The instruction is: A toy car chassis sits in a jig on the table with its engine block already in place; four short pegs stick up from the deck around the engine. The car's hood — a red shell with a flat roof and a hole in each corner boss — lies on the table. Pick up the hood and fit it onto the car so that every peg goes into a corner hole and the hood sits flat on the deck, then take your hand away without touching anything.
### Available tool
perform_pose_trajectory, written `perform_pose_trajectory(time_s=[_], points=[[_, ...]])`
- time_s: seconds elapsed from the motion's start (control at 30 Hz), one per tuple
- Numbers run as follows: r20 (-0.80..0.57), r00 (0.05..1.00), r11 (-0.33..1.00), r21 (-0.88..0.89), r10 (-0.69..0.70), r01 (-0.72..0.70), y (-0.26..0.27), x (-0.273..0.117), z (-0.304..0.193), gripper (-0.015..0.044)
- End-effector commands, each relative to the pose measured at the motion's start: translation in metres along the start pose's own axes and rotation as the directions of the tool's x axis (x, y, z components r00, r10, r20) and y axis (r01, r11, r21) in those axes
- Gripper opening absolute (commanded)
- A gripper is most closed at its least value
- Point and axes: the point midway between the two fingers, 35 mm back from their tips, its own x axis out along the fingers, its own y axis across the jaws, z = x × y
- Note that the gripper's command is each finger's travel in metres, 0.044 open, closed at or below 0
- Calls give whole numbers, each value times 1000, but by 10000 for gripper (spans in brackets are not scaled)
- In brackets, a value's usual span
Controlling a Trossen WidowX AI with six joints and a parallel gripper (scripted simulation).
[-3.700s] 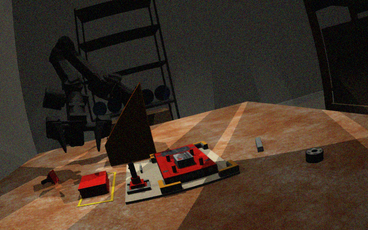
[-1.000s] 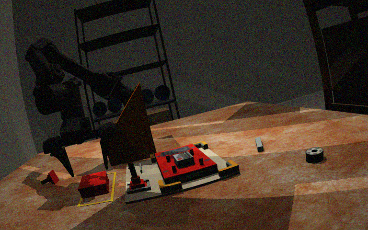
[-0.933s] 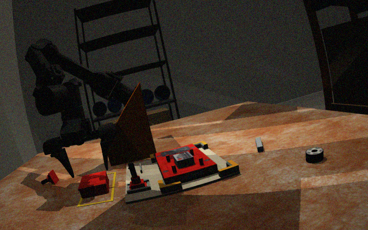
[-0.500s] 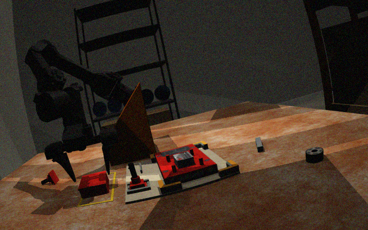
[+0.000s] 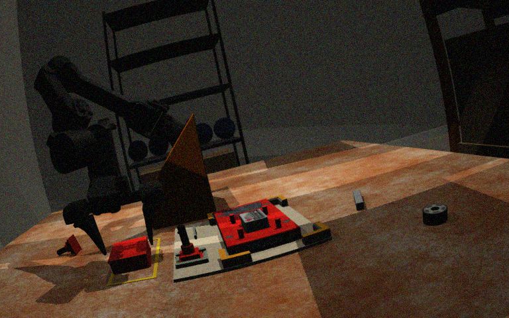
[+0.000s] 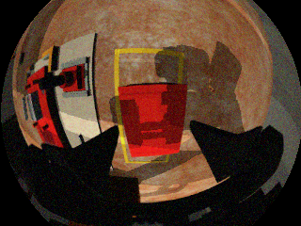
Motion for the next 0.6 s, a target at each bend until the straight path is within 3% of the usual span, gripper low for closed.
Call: perform_pose_trajectory(time_s=[0.0,0.57], points=[[4,1000,1000,-3,4,-4,1,2,1,440],[3,1000,1000,-4,3,-3,1,10,0,440]])
